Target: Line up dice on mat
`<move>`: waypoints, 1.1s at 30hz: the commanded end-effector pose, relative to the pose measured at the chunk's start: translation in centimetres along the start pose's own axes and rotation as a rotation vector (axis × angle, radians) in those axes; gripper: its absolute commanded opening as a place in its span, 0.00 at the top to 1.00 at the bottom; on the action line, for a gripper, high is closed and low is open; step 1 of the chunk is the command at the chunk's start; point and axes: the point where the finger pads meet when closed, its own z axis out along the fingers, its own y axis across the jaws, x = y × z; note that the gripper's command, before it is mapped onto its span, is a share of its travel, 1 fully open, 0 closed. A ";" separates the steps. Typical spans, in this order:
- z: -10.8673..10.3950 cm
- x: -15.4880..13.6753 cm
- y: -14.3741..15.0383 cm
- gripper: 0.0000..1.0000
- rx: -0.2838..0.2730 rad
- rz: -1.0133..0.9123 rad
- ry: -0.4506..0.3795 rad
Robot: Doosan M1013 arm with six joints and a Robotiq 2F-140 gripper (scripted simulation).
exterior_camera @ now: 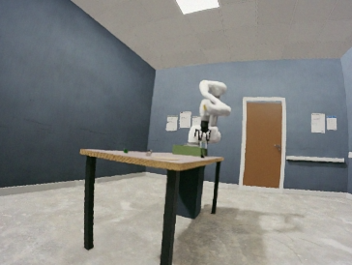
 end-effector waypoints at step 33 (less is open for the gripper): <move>2.5 0.1 0.0 0.65 0.001 0.000 0.001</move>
